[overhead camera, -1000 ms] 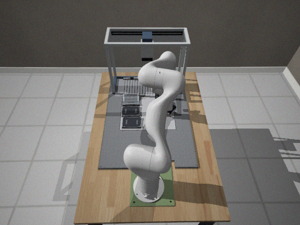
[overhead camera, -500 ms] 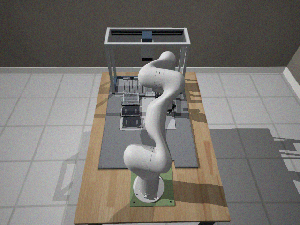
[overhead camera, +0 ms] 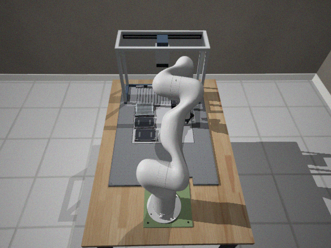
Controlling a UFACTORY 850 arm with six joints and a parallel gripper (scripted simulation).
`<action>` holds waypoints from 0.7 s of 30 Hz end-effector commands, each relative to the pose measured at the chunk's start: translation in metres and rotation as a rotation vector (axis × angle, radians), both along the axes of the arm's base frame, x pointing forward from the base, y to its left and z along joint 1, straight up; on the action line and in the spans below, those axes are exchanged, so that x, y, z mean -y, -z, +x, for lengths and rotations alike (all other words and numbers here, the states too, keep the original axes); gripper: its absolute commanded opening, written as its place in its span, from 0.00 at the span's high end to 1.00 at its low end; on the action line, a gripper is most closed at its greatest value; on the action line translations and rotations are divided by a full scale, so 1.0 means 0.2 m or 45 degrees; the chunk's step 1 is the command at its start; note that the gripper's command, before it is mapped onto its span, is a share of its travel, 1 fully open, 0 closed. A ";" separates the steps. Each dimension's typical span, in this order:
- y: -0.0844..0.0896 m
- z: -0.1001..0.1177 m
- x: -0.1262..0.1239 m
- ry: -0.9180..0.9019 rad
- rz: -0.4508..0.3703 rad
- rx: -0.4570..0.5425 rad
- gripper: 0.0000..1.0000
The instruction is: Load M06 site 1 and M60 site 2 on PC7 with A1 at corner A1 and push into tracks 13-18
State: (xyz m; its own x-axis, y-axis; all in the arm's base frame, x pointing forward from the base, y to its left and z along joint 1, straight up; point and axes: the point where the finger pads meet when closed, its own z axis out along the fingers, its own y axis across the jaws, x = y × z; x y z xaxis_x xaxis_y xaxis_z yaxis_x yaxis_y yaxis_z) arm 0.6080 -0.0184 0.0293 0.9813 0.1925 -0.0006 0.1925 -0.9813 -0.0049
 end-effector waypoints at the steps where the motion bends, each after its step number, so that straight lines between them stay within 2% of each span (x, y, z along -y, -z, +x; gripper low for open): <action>1: -0.01 0.02 0.00 0.000 0.000 0.004 0.18; 21: -0.01 0.10 -0.02 0.000 0.000 0.004 0.18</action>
State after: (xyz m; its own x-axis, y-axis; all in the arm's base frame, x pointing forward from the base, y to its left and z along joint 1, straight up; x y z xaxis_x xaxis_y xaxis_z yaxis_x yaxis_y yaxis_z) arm 0.6262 -0.0148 0.0292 0.9813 0.1926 -0.0001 0.1926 -0.9813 -0.0048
